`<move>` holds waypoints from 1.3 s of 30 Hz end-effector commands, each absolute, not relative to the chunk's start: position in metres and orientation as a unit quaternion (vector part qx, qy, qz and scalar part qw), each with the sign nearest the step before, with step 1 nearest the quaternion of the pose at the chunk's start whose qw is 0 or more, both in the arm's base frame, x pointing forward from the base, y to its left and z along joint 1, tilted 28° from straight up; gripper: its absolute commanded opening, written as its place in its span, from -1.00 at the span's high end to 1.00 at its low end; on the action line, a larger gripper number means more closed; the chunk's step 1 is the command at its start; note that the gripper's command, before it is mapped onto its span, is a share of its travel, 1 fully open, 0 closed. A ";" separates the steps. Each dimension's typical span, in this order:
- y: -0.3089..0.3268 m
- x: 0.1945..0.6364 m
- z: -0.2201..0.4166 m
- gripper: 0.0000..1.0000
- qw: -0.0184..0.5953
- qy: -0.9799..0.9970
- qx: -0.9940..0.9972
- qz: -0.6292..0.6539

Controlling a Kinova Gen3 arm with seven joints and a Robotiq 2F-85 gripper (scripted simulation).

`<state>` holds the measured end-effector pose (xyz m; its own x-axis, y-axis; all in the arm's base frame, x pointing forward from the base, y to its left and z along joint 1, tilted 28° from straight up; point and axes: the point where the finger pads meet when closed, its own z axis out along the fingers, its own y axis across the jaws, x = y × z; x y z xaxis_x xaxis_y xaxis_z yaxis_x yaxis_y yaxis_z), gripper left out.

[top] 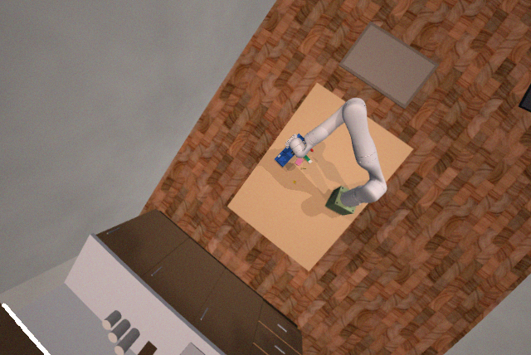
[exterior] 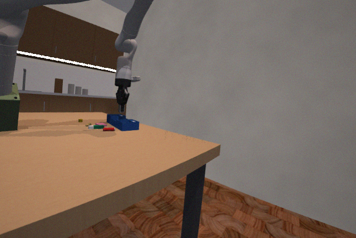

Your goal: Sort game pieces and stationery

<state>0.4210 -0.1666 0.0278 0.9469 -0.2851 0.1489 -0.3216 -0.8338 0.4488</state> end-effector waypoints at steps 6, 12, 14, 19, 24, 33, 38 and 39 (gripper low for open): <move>-0.124 0.434 0.006 0.82 0.238 -0.156 0.958 0.035; -0.112 0.438 0.000 0.82 0.239 -0.156 0.958 0.036; -0.111 0.439 0.000 0.82 0.238 -0.152 0.959 0.035; -0.112 0.438 0.000 0.82 0.237 -0.152 0.959 0.034; -0.121 0.440 -0.013 0.82 0.237 -0.155 0.958 0.039; -0.130 0.441 -0.030 0.82 0.237 -0.156 0.958 0.039; -0.136 0.441 -0.041 0.82 0.237 -0.156 0.958 0.039; -0.138 0.441 -0.044 0.82 0.237 -0.156 0.958 0.039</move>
